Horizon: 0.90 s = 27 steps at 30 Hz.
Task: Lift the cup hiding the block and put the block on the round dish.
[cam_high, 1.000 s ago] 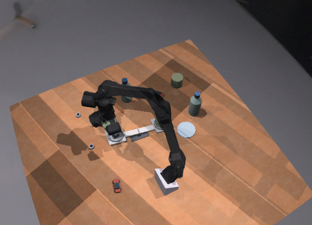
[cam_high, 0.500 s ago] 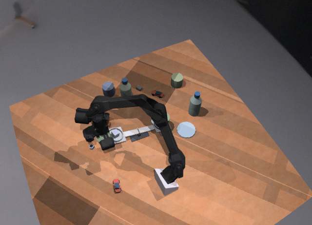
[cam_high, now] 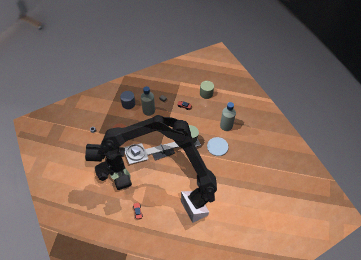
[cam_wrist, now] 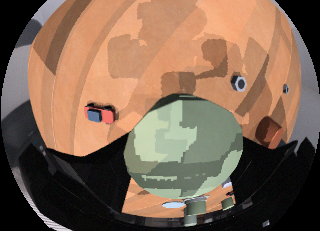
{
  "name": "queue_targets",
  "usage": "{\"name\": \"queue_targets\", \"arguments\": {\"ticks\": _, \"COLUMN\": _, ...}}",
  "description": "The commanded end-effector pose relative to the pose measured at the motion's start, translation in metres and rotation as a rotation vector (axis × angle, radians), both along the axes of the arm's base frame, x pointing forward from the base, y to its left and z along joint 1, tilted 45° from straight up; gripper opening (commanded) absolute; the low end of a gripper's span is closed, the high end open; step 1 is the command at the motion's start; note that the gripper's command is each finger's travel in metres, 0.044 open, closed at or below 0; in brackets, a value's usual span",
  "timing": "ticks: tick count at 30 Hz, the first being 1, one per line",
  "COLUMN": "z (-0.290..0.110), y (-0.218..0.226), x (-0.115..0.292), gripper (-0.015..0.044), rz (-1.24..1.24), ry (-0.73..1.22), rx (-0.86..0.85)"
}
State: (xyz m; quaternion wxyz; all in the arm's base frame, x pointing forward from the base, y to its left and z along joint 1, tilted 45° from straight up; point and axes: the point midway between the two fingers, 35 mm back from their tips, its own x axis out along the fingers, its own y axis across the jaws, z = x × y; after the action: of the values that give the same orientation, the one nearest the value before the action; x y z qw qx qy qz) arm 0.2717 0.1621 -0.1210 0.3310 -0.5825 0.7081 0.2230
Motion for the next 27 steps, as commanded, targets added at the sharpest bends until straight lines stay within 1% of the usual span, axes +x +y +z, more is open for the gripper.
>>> {"name": "queue_targets", "arguments": {"ticks": 1, "z": -0.013, "y": 0.0, "x": -0.013, "gripper": 0.0, "rz": 0.0, "ry": 0.005, "rx": 0.003}}
{"name": "queue_targets", "arguments": {"ticks": 6, "z": -0.018, "y": -0.003, "x": -0.016, "gripper": 0.0, "rz": 0.001, "ry": 0.006, "rx": 0.003}}
{"name": "queue_targets", "arguments": {"ticks": 14, "z": -0.042, "y": -0.025, "x": -0.019, "gripper": 0.0, "rz": 0.001, "ry": 0.005, "rx": 0.002}}
{"name": "queue_targets", "arguments": {"ticks": 27, "z": -0.052, "y": -0.035, "x": -0.02, "gripper": 0.0, "rz": 0.001, "ry": 0.005, "rx": 0.001}}
